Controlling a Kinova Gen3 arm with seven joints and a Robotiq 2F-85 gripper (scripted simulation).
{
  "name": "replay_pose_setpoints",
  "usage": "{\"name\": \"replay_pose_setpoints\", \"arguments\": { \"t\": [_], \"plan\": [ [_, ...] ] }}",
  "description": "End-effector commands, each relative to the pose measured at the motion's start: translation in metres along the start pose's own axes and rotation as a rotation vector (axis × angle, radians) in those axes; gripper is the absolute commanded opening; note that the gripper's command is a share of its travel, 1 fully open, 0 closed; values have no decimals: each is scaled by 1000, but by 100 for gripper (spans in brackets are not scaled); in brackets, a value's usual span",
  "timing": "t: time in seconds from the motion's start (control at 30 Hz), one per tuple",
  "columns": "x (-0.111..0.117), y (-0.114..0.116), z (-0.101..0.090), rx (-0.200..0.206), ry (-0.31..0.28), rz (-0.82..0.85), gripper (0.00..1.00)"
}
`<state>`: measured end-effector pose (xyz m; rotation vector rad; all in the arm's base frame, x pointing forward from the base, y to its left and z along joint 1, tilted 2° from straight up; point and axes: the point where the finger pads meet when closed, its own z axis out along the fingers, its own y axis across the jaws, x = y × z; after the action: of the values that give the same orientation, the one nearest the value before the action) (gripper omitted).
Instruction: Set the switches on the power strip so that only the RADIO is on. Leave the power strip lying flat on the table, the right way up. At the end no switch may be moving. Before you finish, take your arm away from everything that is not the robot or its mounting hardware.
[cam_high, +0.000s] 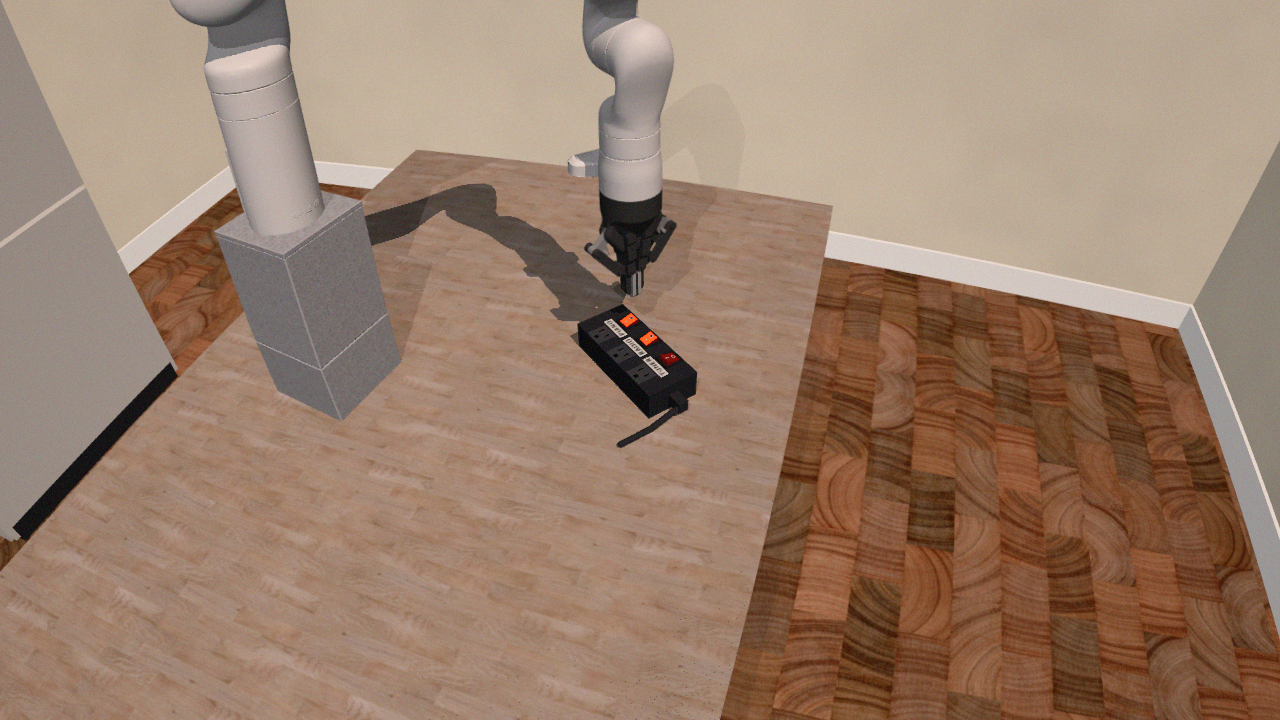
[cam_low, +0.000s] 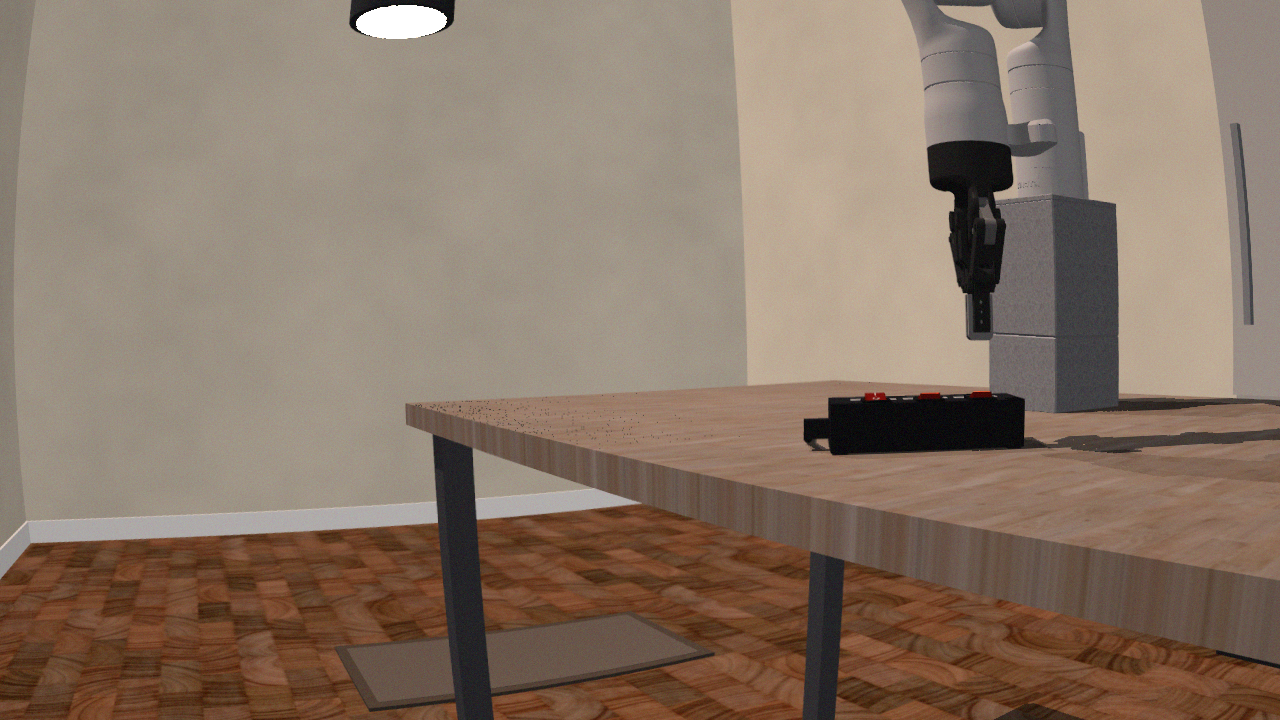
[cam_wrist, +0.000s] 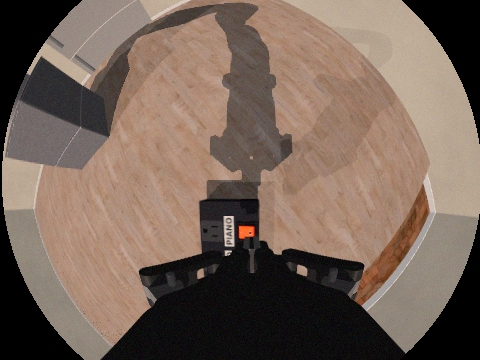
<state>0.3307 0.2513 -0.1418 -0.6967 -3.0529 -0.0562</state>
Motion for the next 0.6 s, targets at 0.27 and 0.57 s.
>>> {"name": "replay_pose_setpoints", "arguments": {
  "t": [0.27,0.57],
  "plan": [
    [0,4,14,-9,-2,13,0],
    [0,4,23,-9,-3,13,0]
  ]
}}
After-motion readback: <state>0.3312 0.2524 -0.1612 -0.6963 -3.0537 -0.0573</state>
